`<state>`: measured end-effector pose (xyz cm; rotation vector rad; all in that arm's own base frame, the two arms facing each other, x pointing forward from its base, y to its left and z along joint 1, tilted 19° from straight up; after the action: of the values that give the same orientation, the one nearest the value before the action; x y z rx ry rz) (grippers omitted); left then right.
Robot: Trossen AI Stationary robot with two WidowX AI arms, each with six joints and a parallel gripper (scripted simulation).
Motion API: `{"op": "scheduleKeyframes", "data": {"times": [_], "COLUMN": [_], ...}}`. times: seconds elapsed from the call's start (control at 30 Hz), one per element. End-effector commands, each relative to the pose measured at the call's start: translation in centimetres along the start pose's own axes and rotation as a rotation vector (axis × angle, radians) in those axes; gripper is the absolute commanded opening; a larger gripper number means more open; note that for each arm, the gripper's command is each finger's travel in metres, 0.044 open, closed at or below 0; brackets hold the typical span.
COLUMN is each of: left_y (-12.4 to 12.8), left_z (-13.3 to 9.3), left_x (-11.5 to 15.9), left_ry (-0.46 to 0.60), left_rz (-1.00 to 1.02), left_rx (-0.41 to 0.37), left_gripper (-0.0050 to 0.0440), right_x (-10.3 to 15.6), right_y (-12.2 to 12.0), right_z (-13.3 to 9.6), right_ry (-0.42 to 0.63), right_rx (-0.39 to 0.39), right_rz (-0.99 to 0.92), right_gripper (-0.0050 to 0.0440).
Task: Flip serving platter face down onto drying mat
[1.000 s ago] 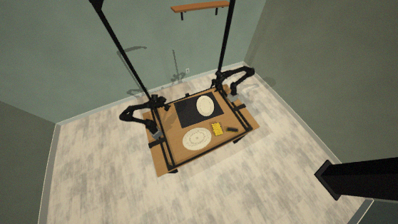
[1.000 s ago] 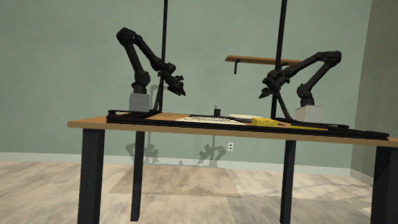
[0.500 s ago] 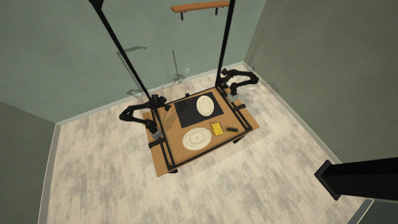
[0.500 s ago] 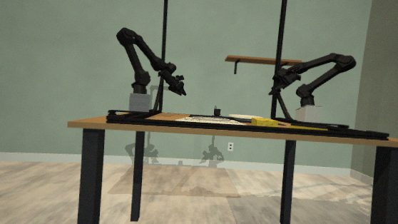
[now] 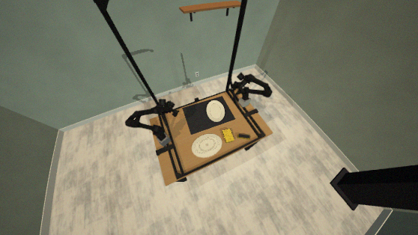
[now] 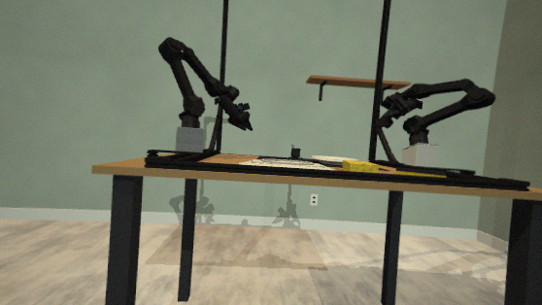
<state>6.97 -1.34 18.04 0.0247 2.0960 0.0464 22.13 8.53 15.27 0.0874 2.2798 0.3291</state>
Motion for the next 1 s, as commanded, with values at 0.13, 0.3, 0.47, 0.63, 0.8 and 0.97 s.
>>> {"op": "scheduleKeyframes", "data": {"times": [0.13, 0.3, 0.47, 0.63, 0.8, 0.97], "left_y": [1.3, 1.6, 1.8, 1.8, 1.8, 1.8], "left_z": [-0.2, -0.2, -0.2, -0.2, -0.2, -0.2], "left_x": [0.9, 1.1, 1.2, 1.2, 1.2, 1.2], "left_ry": [-0.049, -0.042, -0.035, -0.035, -0.035, -0.035], "left_rz": [0.048, 0.106, 0.151, 0.169, 0.176, 0.176], "left_rx": [0.001, -0.013, -0.022, -0.023, -0.023, -0.023], "left_gripper": [0.044, 0.044, 0.044, 0.044, 0.044, 0.044], "right_x": [0.5, 0.5, 0.5, 0.4, 0.4, 0.4], "right_y": [0.1, 0.1, 0.1, -0.1, -0.1, -0.1], "right_z": [0.0, 0.0, 0.0, 0.0, 0.0, 0.0], "right_ry": [0.018, 0.018, 0.018, 0.017, 0.017, 0.017], "right_rx": [-0.007, -0.007, -0.007, -0.005, -0.005, -0.005], "right_rz": [-0.014, -0.014, -0.014, -0.025, -0.025, -0.025], "right_gripper": [0.044, 0.044, 0.044, 0.044, 0.044, 0.044]}}
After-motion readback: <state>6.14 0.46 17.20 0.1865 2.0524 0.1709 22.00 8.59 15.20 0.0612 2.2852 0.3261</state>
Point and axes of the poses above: on each arm, the point midway between the two fingers, 35 mm back from their tips, its own z axis out along the fingers, its own y axis across the jaws, x = y × z, the point moved 8 cm from there along -z, back along the fingers, and after that the axes turned 5 degrees about -z, right-handed, at the moved point
